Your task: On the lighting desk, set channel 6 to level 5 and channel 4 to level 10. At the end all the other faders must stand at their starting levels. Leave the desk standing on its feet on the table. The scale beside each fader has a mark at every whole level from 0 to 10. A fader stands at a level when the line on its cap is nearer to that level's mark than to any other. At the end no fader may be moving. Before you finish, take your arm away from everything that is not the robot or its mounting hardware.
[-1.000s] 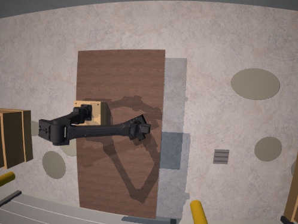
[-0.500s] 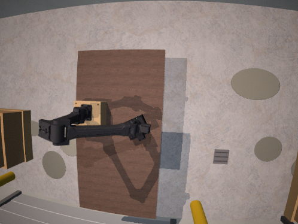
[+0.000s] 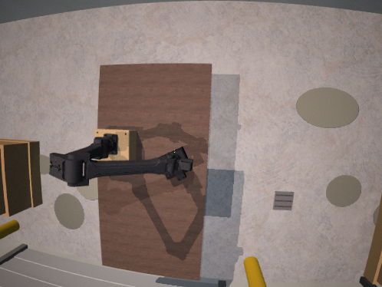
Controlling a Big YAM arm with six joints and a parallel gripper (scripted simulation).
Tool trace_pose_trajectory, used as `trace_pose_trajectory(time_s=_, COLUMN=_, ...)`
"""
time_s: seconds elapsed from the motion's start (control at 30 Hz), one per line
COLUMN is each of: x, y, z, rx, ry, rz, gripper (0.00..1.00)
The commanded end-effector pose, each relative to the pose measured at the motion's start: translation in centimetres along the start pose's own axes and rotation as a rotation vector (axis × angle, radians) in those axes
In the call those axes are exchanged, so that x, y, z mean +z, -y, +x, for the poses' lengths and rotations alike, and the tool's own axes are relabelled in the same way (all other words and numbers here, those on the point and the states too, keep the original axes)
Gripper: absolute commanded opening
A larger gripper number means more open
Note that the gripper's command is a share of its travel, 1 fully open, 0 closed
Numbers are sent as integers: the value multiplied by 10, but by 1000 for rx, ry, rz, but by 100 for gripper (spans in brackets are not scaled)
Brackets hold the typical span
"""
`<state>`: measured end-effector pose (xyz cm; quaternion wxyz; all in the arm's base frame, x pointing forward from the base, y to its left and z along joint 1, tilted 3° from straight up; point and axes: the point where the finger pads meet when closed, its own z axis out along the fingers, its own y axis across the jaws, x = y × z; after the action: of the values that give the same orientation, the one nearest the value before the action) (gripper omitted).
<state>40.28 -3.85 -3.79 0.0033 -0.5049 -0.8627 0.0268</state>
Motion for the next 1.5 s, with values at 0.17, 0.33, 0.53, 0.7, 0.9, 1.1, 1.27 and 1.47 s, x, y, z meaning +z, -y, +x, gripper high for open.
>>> trace_pose_trajectory(time_s=0.17, x=-6, y=-10, z=-2, rx=4, ry=19, rz=-25, gripper=0)
trace_pose_trajectory(time_s=0.33, x=1, y=-7, z=0, rx=4, ry=11, rz=-12, gripper=0)
trace_pose_trajectory(time_s=0.53, x=6, y=-5, z=2, rx=5, ry=8, rz=-7, gripper=0)
trace_pose_trajectory(time_s=0.7, x=9, y=-5, z=1, rx=7, ry=9, rz=-9, gripper=0)
trace_pose_trajectory(time_s=0.9, x=11, y=-5, z=0, rx=7, ry=10, rz=-11, gripper=0)
trace_pose_trajectory(time_s=1.1, x=12, y=-5, z=0, rx=7, ry=9, rz=-9, gripper=0)
trace_pose_trajectory(time_s=1.27, x=12, y=-5, z=0, rx=7, ry=10, rz=-11, gripper=0)
trace_pose_trajectory(time_s=1.47, x=12, y=-5, z=0, rx=7, ry=10, rz=-11, gripper=0)
